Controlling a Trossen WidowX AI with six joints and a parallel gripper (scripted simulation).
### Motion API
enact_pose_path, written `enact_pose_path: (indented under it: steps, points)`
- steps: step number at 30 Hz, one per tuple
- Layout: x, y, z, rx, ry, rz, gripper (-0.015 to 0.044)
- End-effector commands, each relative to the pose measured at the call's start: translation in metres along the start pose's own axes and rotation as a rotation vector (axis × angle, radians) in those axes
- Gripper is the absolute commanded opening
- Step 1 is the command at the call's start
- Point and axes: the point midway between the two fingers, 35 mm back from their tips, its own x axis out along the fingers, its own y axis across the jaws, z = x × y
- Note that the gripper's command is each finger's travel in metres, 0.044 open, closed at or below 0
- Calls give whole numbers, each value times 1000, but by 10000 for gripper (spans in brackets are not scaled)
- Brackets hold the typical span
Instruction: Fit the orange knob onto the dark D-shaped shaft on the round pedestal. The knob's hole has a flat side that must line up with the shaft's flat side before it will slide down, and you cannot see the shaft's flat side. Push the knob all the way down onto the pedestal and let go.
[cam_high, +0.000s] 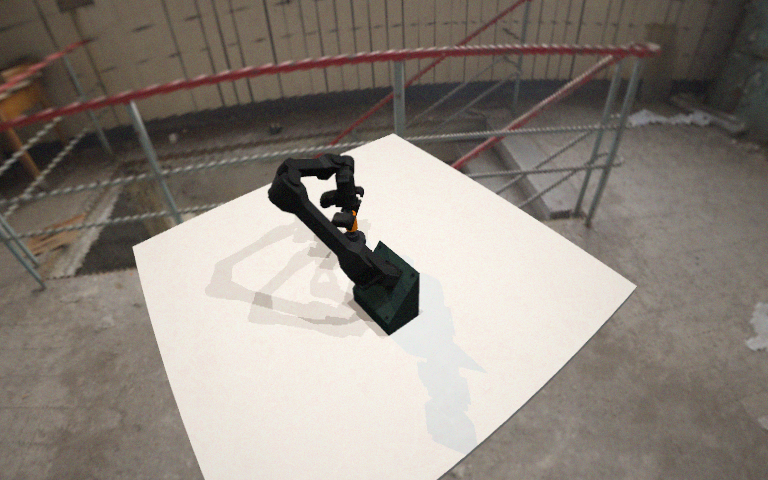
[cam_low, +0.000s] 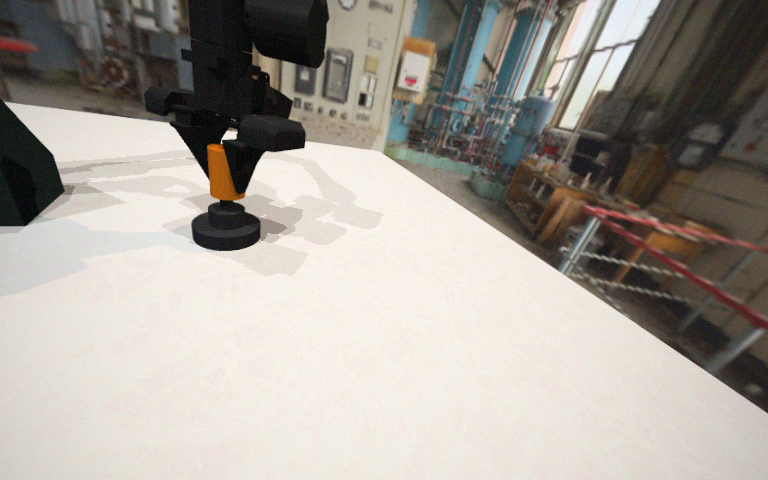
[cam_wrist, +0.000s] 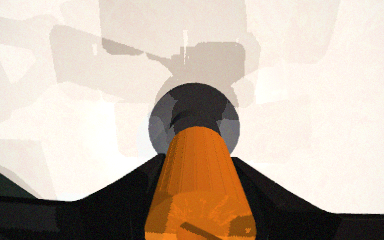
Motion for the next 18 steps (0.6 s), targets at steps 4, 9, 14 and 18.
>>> enact_pose_path:
  steps: [4,9,14,18]
  points:
    - [1,2,-1,-7,0,1,0]
    - [0,4,0,-7,0,1,0]
    - [-1,3,0,-7,0,1,0]
    - [-1,2,0,-7,0,1,0]
